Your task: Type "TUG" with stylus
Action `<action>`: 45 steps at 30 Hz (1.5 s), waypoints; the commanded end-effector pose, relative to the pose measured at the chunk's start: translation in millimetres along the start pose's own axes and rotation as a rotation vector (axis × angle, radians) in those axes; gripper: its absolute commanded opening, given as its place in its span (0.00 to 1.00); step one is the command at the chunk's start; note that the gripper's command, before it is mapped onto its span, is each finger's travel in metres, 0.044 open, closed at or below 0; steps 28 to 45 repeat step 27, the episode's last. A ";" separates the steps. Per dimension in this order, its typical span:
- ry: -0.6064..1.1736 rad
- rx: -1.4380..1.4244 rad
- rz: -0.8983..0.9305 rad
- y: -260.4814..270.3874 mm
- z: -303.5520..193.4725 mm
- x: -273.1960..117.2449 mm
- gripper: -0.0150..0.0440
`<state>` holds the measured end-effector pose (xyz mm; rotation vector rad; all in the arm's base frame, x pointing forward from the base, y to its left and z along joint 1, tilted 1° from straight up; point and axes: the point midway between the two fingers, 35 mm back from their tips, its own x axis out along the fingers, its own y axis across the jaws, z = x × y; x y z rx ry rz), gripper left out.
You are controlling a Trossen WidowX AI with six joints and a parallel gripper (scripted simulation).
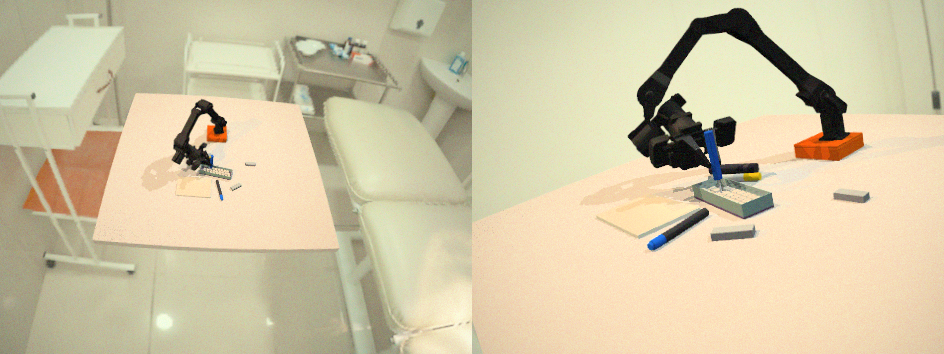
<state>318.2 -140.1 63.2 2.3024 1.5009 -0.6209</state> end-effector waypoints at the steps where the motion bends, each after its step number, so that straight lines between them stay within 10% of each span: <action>1: -0.002 -0.006 0.001 0.1 0.1 -0.2 0.39; 45: -0.003 -0.005 0.002 0.1 -30.7 -18.1 0.39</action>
